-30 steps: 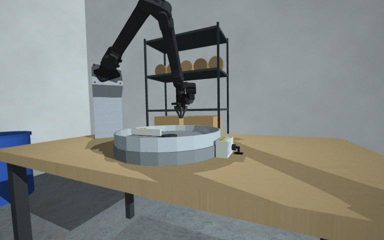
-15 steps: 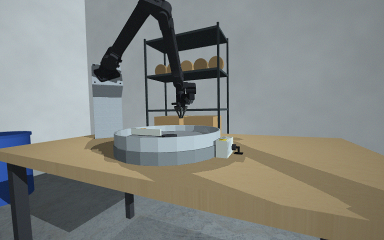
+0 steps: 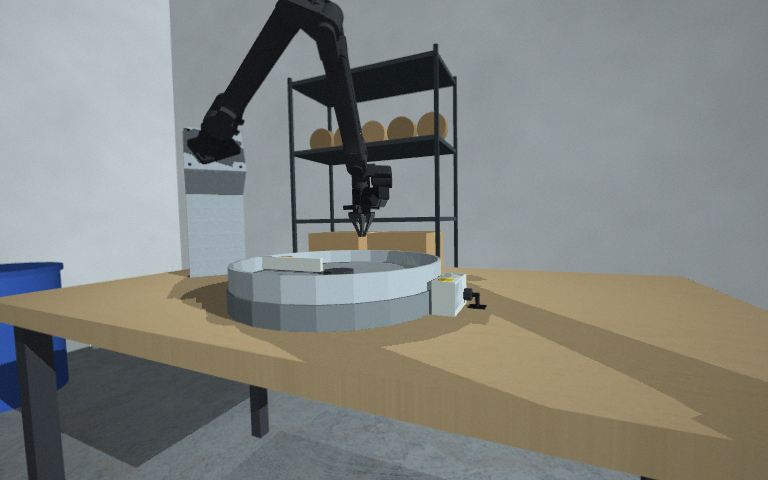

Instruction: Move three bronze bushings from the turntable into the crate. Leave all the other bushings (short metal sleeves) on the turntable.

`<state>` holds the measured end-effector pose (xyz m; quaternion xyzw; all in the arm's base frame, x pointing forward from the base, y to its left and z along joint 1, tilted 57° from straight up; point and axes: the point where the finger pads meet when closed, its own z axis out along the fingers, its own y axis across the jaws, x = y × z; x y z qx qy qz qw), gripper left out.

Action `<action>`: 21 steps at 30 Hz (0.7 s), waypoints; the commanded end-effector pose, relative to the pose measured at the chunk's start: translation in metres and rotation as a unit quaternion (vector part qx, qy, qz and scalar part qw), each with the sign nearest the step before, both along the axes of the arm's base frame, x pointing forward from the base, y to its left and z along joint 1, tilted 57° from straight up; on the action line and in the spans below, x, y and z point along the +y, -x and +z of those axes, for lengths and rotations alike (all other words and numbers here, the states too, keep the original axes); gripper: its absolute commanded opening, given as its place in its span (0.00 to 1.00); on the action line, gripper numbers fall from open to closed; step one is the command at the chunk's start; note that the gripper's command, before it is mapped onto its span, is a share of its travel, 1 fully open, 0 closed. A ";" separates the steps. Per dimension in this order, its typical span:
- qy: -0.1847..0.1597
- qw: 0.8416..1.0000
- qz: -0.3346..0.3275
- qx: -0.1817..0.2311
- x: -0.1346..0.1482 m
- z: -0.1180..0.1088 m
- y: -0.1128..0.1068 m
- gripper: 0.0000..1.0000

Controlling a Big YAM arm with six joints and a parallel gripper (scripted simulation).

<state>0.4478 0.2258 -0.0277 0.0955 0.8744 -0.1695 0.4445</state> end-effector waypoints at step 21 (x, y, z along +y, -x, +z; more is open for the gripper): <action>-0.008 1.000 0.008 -0.009 0.013 0.013 0.007 0.13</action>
